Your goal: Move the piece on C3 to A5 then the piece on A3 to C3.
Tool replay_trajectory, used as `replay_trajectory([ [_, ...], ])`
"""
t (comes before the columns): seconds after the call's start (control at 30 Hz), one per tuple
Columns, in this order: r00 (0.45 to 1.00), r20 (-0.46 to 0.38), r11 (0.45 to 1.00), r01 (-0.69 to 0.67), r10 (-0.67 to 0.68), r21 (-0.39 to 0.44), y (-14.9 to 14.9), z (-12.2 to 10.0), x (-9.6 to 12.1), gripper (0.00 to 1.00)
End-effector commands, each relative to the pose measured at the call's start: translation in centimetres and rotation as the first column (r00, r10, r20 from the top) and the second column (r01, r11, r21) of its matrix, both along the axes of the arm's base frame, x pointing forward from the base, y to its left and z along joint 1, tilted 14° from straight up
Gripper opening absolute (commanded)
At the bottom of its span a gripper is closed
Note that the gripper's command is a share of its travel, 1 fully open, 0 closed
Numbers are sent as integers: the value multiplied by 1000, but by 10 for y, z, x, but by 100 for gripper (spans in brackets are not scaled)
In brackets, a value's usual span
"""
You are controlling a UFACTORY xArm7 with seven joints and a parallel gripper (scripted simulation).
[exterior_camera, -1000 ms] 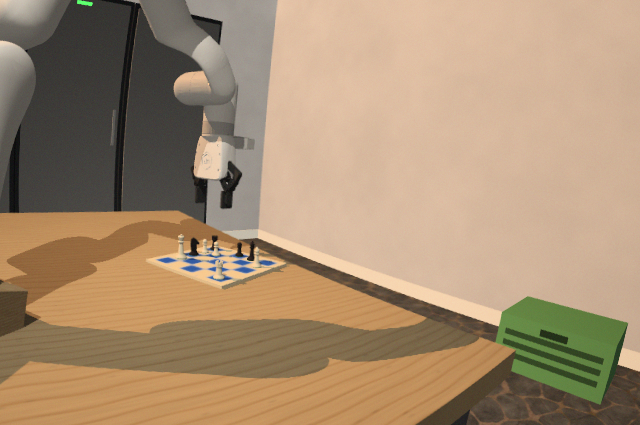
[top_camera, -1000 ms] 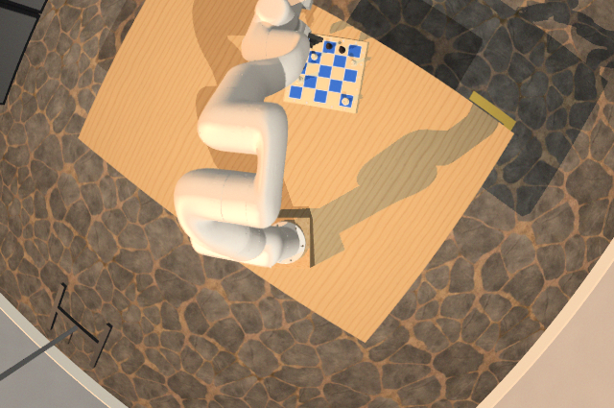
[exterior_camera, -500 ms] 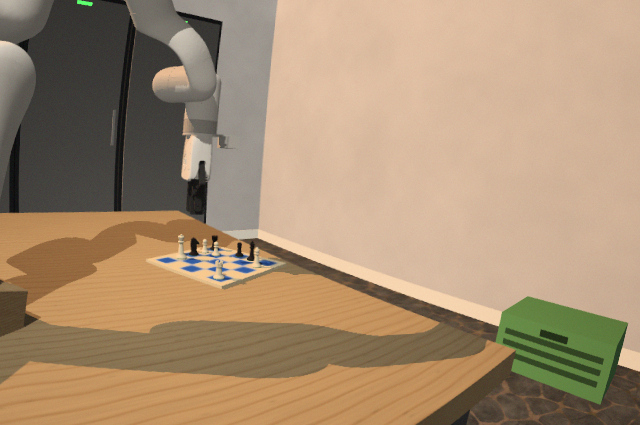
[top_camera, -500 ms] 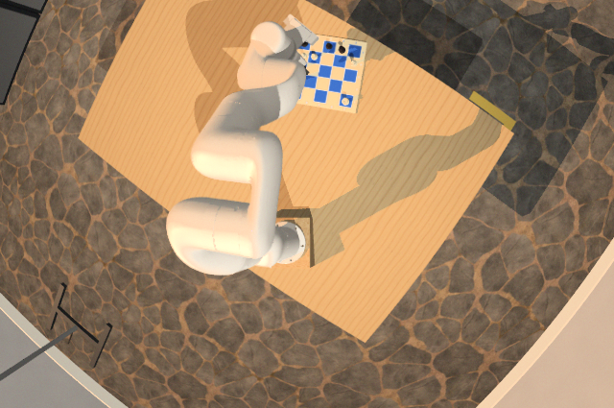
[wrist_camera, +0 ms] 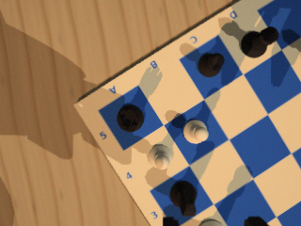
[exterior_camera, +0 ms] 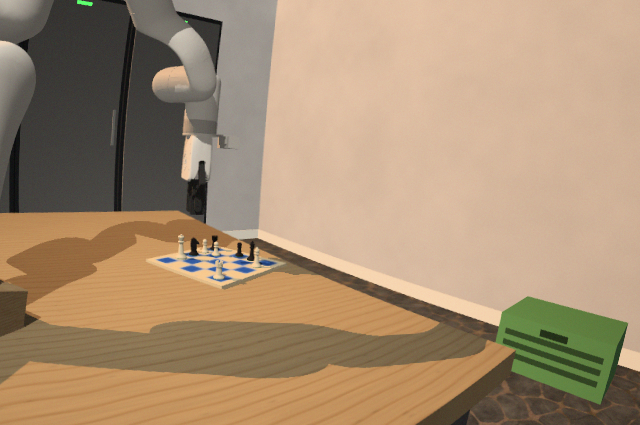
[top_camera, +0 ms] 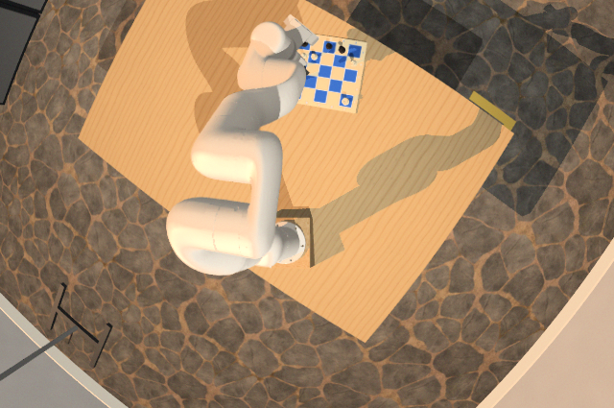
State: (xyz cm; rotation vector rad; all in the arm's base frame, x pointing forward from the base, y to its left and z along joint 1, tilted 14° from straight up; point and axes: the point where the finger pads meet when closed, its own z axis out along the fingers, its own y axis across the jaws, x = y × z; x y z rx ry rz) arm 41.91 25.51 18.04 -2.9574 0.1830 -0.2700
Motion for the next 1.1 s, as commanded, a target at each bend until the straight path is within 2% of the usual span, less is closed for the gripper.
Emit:
replay_trajectory([
  [0.0,1000,4,1000,0,0,2,1,2,1,39],
  [0.6,1000,4,1000,0,0,2,1,1,1,39],
  [1.07,1000,4,1000,0,0,2,2,-7,3,39],
])
